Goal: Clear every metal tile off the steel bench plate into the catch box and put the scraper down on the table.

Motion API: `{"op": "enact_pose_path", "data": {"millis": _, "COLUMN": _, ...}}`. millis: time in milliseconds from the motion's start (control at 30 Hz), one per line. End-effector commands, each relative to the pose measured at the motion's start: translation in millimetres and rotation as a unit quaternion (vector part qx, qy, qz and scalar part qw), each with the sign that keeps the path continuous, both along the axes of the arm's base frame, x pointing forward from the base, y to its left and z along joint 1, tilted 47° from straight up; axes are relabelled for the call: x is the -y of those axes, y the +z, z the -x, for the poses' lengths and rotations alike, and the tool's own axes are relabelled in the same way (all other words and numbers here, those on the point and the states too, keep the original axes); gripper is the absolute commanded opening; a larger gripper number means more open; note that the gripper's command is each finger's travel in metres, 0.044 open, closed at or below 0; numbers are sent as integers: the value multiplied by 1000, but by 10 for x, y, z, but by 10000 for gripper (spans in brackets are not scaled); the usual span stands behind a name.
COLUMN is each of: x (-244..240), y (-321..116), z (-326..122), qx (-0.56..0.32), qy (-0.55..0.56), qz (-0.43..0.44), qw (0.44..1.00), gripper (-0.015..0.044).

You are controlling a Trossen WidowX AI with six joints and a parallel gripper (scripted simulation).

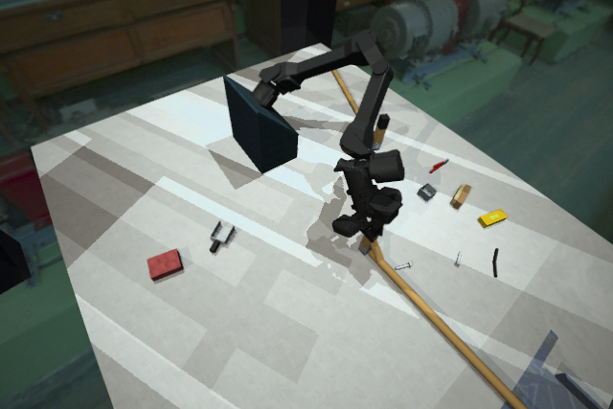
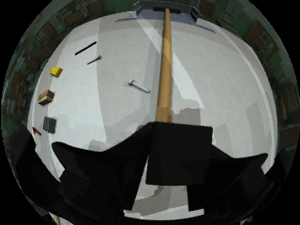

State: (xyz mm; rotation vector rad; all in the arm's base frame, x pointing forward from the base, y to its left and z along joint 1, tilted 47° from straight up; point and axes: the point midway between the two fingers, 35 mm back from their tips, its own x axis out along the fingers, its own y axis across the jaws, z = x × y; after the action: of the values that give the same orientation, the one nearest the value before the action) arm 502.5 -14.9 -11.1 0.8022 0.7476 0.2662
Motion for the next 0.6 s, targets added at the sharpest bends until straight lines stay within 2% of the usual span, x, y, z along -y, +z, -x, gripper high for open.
{"op": "enact_pose_path", "data": {"millis": 0, "x": 33, "y": 23, "z": -108, "qx": 4, "qy": -4, "qz": 1, "qw": 1000, "gripper": 0}}
{"op": "enact_pose_path", "data": {"millis": 567, "x": 62, "y": 48, "z": -349, "qx": 4, "qy": -4, "qz": 1, "qw": 1000, "gripper": 0}}
